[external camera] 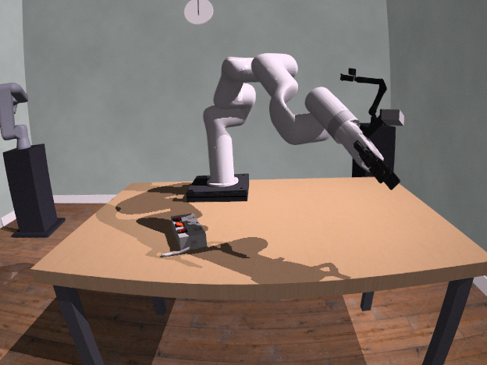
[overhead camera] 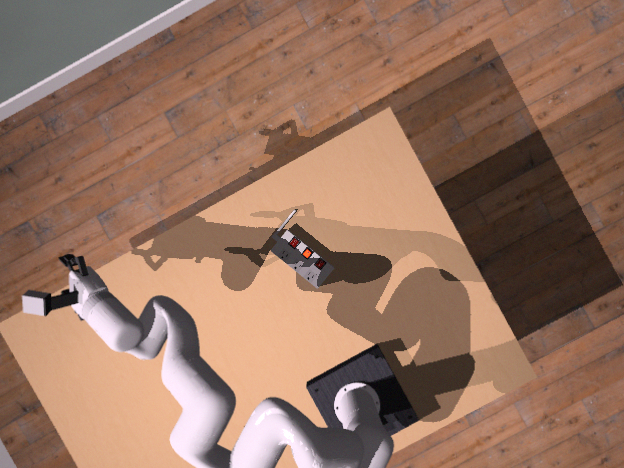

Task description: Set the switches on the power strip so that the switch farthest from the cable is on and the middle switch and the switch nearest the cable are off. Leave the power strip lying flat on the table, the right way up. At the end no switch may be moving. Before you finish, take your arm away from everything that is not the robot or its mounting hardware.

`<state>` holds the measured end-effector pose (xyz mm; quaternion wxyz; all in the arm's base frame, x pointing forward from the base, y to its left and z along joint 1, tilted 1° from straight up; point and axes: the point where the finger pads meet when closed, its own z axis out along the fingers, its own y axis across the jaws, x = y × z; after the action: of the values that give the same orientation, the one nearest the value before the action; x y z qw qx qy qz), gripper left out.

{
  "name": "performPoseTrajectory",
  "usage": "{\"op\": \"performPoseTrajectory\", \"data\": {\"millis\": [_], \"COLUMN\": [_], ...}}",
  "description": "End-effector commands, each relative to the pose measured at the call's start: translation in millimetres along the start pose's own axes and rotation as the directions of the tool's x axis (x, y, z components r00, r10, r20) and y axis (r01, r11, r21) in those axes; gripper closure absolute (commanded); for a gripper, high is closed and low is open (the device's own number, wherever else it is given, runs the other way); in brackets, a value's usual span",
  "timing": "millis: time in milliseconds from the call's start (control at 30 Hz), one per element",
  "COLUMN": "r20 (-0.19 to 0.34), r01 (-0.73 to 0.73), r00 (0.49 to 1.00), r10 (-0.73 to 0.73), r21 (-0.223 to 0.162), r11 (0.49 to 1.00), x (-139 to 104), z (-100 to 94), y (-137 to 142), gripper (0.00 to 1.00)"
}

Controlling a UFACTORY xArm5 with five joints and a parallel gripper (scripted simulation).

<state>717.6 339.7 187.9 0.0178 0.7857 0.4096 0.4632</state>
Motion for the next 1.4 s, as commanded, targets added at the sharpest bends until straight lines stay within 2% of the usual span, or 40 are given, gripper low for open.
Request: {"op": "performPoseTrajectory", "data": {"millis": [0, 33, 67, 133, 167, 267, 300, 400, 433, 533, 567, 667, 700, 800, 833, 933, 967, 1033, 1067, 1167, 1200, 1267, 1300, 1367], "r20": [0.052, 0.052, 0.093, 0.093, 0.133, 0.133, 0.171, 0.171, 0.206, 0.206, 0.236, 0.236, 0.262, 0.262, 0.281, 0.281, 0.296, 0.296, 0.305, 0.305, 0.309, 0.309, 0.309, 0.309], "r01": [-0.076, -0.076, -0.137, -0.137, -0.200, -0.200, -0.264, -0.264, -0.327, -0.327, -0.388, -0.388, -0.445, -0.445, -0.497, -0.497, -0.544, -0.544, -0.584, -0.584, -0.618, -0.618, -0.646, -0.646], "r00": [0.996, 0.996, 0.986, 0.986, 0.969, 0.969, 0.945, 0.945, 0.914, 0.914, 0.875, 0.875, 0.831, 0.831, 0.781, 0.781, 0.728, 0.728, 0.673, 0.673, 0.617, 0.617, 0.563, 0.563], "r10": [0.078, 0.078, 0.141, 0.141, 0.208, 0.208, 0.279, 0.279, 0.350, 0.350, 0.422, 0.422, 0.491, 0.491, 0.557, 0.557, 0.619, 0.619, 0.674, 0.674, 0.724, 0.724, 0.767, 0.767], "r21": [-0.027, -0.027, -0.049, -0.049, -0.075, -0.075, -0.105, -0.105, -0.140, -0.140, -0.177, -0.177, -0.217, -0.217, -0.259, -0.259, -0.300, -0.300, -0.340, -0.340, -0.378, -0.378, -0.414, -0.414], "r11": [0.997, 0.997, 0.989, 0.989, 0.977, 0.977, 0.959, 0.959, 0.935, 0.935, 0.905, 0.905, 0.869, 0.869, 0.828, 0.828, 0.784, 0.784, 0.737, 0.737, 0.689, 0.689, 0.641, 0.641], "x": [-38, -38, -68, -68, -94, -99, -130, -132, -164, -165, -197, -199, -232, -232, -263, -263, -293, -293, -318, -321, -346, -346, -369, -369], "z": [-25.2, -25.2, -38.6, -38.6, -51.3, -54.5, -71.4, -72.7, -92.0, -92.9, -113.3, -114.7, -137.5, -137.6, -161.0, -161.0, -184.4, -184.4, -204.7, -207.1, -228.8, -228.8, -248.8, -248.8], "y": [30, 30, 49, 49, 64, 67, 82, 82, 95, 95, 105, 105, 112, 112, 115, 115, 115, 115, 113, 113, 108, 108, 101, 101], "gripper": [0.00, 0.00, 0.00, 0.00, 0.00, 0.00, 0.00, 0.00, 0.00, 0.00, 0.00, 0.00, 0.00, 0.00, 0.00, 0.00, 0.00, 0.00, 0.00, 0.00, 0.00, 0.00, 0.00, 0.00]}}
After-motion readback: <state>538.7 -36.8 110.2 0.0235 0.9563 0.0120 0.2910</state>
